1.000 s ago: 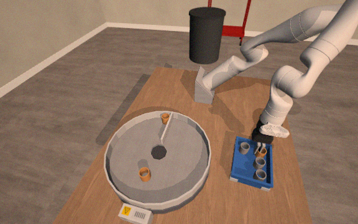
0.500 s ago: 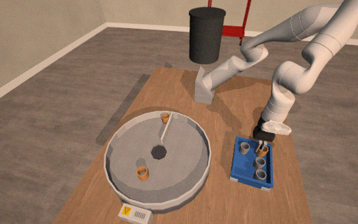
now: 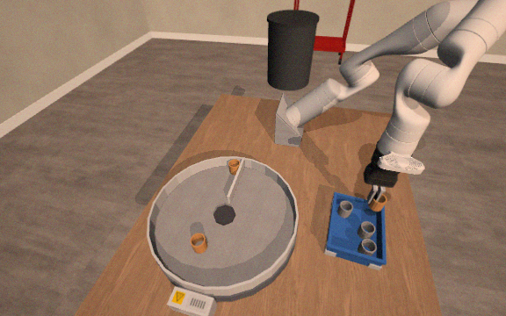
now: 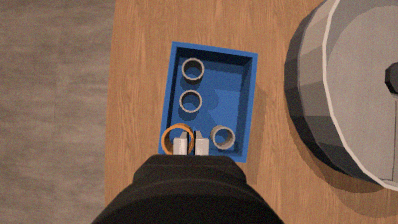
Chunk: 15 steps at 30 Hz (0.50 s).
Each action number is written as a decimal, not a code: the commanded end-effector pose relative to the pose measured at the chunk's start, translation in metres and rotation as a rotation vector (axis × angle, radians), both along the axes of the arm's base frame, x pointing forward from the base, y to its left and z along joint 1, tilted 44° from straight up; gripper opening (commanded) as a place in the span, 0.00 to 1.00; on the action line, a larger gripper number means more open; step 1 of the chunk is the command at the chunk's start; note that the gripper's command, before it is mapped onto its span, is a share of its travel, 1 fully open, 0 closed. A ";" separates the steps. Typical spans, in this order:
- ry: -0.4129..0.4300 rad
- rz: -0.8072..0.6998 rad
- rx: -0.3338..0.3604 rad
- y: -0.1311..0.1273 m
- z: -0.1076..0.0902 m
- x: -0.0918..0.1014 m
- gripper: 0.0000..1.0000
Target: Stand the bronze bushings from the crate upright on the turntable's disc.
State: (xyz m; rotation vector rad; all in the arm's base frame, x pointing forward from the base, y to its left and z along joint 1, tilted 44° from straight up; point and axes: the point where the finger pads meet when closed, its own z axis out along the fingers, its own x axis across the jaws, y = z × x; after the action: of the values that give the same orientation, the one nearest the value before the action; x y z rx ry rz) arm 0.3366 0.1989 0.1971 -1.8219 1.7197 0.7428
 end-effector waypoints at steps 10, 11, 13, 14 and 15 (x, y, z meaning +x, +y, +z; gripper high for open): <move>-0.007 -0.009 -0.004 -0.029 0.030 0.003 0.00; -0.005 -0.009 -0.004 -0.030 0.030 0.003 0.00; -0.005 -0.009 -0.004 -0.030 0.030 0.003 0.00; 0.000 -0.010 -0.004 -0.030 0.029 0.002 0.00; 0.000 -0.010 -0.004 -0.030 0.029 0.002 0.00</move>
State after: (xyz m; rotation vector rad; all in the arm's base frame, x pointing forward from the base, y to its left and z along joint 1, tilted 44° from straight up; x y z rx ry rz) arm 0.3387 0.1728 0.2255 -1.8153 1.7203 0.7376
